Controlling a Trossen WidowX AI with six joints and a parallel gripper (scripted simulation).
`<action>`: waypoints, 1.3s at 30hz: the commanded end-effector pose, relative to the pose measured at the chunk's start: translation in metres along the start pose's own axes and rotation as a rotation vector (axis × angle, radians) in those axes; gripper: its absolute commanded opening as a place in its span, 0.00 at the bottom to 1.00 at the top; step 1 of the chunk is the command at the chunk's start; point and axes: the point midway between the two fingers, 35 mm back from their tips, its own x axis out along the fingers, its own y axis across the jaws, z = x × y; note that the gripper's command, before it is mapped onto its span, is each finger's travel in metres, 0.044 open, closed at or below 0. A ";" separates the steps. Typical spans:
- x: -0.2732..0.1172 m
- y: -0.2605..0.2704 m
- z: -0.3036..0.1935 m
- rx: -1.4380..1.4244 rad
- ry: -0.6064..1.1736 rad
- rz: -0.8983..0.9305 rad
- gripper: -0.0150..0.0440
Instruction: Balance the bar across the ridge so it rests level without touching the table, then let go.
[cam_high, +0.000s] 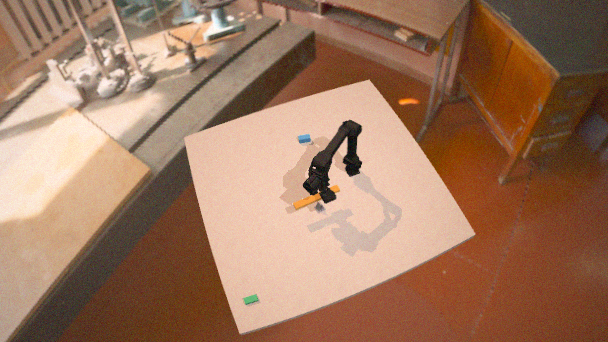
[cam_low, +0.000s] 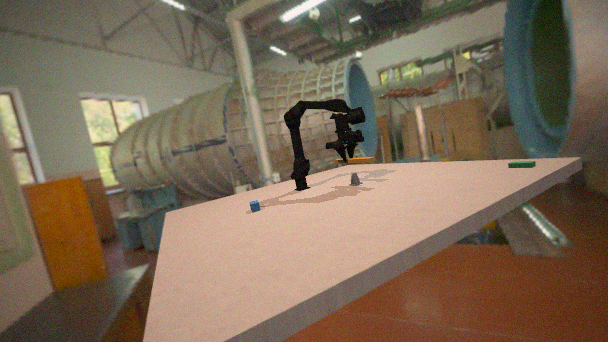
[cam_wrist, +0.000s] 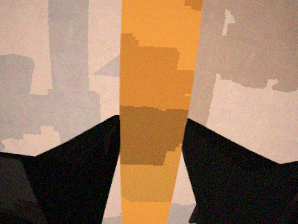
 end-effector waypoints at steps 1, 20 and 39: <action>0.000 0.005 -0.010 -0.088 0.001 -0.004 0.25; 0.026 0.003 -0.012 -0.097 0.001 -0.004 0.25; 0.044 0.000 -0.012 -0.104 0.001 -0.005 0.25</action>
